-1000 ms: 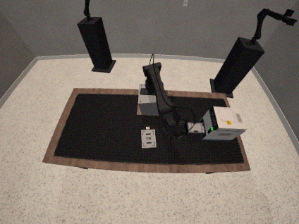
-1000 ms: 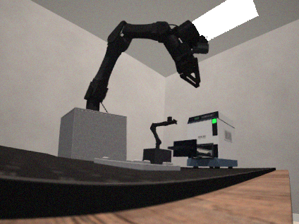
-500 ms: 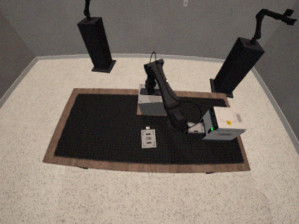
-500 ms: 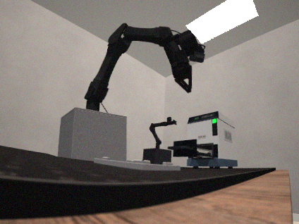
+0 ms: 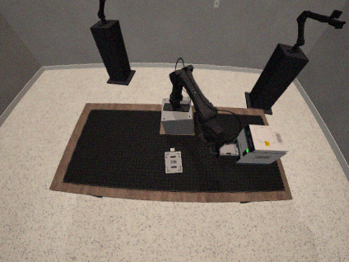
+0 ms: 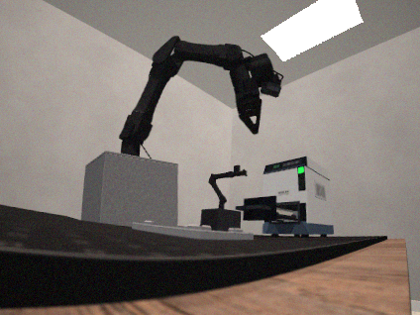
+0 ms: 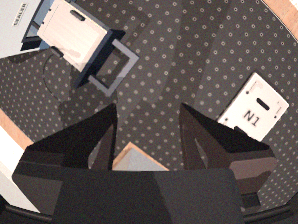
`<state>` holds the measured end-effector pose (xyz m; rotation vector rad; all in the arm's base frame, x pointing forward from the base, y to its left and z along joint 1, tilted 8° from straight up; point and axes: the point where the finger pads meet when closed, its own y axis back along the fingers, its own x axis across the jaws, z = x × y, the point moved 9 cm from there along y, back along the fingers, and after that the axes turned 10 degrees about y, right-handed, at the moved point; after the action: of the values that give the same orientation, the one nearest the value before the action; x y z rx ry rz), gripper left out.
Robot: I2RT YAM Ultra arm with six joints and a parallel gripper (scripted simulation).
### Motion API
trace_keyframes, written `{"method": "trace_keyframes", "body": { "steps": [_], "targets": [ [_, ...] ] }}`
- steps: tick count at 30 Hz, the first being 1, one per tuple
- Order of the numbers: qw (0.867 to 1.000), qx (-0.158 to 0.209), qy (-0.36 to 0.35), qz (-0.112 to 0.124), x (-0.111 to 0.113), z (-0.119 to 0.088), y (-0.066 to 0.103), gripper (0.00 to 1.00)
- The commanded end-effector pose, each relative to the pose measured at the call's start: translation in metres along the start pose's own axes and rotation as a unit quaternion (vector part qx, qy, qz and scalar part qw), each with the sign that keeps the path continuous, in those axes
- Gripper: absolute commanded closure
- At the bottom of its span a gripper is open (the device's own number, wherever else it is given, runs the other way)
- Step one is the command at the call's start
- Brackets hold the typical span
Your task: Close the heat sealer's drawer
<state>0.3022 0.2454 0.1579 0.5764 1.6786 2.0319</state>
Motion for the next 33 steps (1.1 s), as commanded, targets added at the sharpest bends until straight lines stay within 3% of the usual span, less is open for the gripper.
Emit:
{"method": "trace_keyframes", "body": {
  "steps": [1, 6, 7, 9, 10, 12, 17, 18, 22, 25, 29, 33],
  "targets": [
    [1.000, 0.000, 0.011, -0.013, 0.014, 0.007, 0.027, 0.55],
    [1.000, 0.004, 0.013, -0.013, 0.024, 0.001, 0.029, 0.55],
    [1.000, 0.025, 0.012, -0.008, 0.029, -0.010, 0.020, 0.55],
    [1.000, 0.025, 0.012, -0.008, 0.036, -0.014, 0.021, 0.55],
    [1.000, 0.019, 0.021, -0.014, 0.038, -0.004, 0.032, 0.55],
    [0.999, 0.038, 0.031, -0.016, 0.045, -0.005, 0.034, 0.55],
    [0.998, 0.059, 0.030, -0.012, 0.061, -0.025, 0.029, 0.55],
    [0.998, 0.052, 0.039, -0.018, 0.064, -0.016, 0.039, 0.55],
    [0.996, 0.071, 0.050, -0.022, 0.070, -0.018, 0.041, 0.55],
    [0.994, 0.092, 0.049, -0.019, 0.079, -0.034, 0.036, 0.55],
    [0.996, 0.071, 0.050, -0.022, 0.083, -0.028, 0.047, 0.55],
    [0.997, 0.059, 0.044, -0.023, 0.078, -0.024, 0.046, 0.55]
  ]
}}
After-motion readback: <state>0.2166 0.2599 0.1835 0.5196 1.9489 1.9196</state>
